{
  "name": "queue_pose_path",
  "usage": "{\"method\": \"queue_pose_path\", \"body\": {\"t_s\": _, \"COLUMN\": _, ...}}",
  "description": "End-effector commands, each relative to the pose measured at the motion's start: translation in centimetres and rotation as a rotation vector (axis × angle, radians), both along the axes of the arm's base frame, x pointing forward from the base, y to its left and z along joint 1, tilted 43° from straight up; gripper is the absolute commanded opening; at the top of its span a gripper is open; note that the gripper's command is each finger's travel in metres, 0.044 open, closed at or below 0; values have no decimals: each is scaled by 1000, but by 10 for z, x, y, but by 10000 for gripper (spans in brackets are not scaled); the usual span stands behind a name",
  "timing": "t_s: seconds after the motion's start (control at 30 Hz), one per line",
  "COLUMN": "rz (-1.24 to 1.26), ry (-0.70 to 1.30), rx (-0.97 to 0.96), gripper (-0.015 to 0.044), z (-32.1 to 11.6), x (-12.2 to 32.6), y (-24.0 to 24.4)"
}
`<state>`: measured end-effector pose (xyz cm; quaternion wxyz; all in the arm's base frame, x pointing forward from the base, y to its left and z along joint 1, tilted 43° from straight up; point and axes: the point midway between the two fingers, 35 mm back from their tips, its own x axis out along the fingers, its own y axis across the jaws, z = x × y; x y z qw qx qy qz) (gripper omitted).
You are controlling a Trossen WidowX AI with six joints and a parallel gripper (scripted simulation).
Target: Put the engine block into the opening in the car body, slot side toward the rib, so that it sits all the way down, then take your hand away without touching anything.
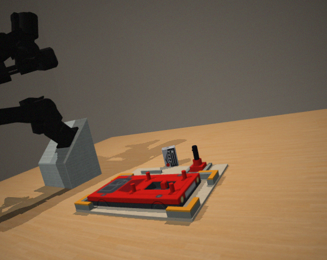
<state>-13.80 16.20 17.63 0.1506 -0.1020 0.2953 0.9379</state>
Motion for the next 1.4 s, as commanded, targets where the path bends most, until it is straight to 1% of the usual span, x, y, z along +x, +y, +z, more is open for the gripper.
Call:
{"method": "queue_pose_path", "body": {"t_s": 0.0, "rz": -86, "ry": -29, "rx": -95, "gripper": 440, "z": -4, "x": 9, "y": 15}}
{"method": "queue_pose_path", "body": {"t_s": 0.7, "rz": -564, "ry": -136, "rx": -631, "gripper": 440, "z": -49, "x": 71, "y": 69}}
{"method": "queue_pose_path", "body": {"t_s": 1.37, "rz": -1059, "ry": -180, "rx": -1107, "gripper": 440, "z": -97, "x": 148, "y": 89}}
